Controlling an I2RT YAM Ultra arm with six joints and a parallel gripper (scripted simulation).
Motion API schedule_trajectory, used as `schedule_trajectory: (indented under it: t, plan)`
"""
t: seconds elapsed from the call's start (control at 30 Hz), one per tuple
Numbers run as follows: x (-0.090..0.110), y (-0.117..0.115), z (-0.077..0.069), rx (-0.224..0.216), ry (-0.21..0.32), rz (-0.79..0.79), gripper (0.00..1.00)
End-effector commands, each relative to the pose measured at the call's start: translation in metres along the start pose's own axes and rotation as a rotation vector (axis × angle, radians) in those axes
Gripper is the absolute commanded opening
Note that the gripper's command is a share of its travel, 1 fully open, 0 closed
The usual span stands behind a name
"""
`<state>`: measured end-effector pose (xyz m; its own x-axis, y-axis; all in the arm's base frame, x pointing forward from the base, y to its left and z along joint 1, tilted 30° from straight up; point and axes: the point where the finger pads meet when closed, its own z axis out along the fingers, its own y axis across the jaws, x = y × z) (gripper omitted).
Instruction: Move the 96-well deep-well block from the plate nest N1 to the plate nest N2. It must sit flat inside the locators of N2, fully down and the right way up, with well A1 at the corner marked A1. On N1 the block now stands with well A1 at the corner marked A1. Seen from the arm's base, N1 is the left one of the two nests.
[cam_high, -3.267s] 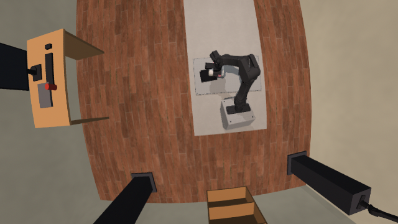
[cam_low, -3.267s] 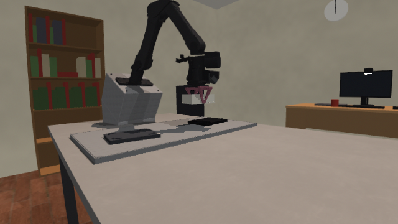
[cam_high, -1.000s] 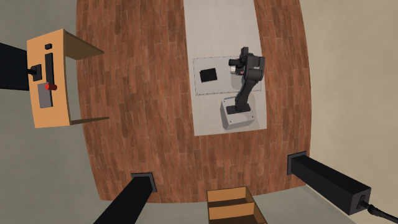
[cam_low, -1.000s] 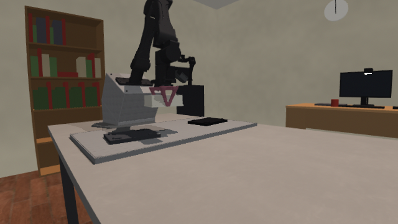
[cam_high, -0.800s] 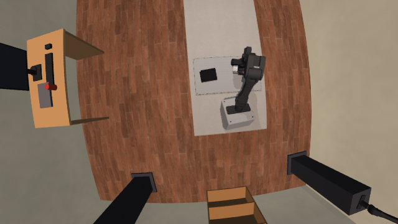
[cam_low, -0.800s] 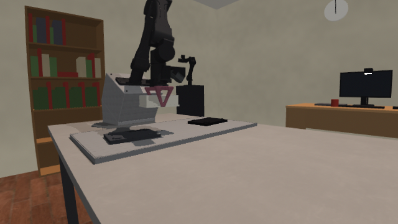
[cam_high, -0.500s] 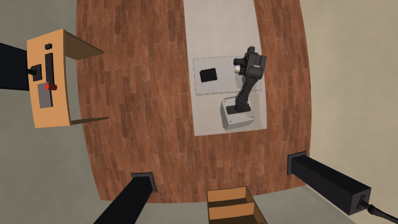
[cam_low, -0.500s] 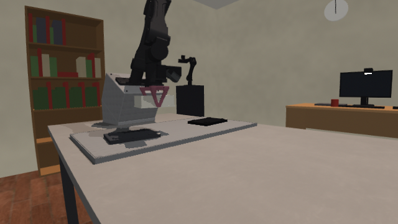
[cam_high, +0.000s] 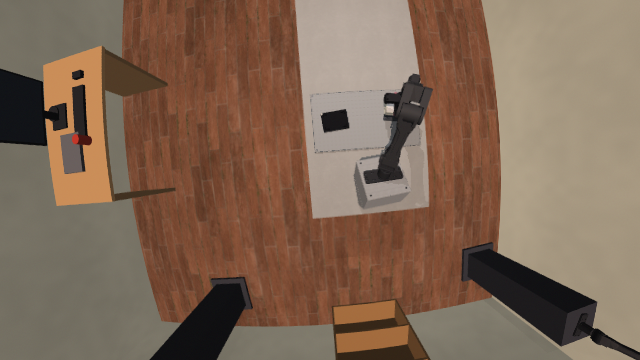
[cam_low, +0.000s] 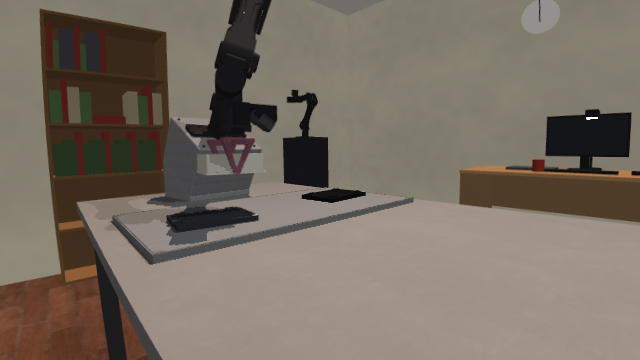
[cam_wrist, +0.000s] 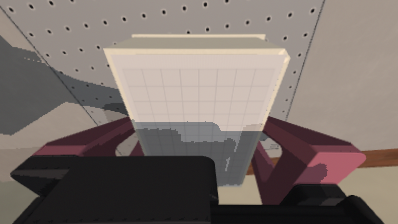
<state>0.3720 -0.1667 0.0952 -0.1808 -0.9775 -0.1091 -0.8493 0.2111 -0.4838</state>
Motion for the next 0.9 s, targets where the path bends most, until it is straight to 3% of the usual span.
schedule_trajectory:
  t: [0.0, 0.4, 0.87]
  plan:
    - [0.005, -0.005, -0.005, 0.01, -0.015, -0.017, 0.0]
    - [0.045, -0.014, -0.004, 0.01, -0.014, -0.017, 0.0]
    - [0.05, -0.015, -0.004, 0.01, -0.014, -0.017, 0.0]
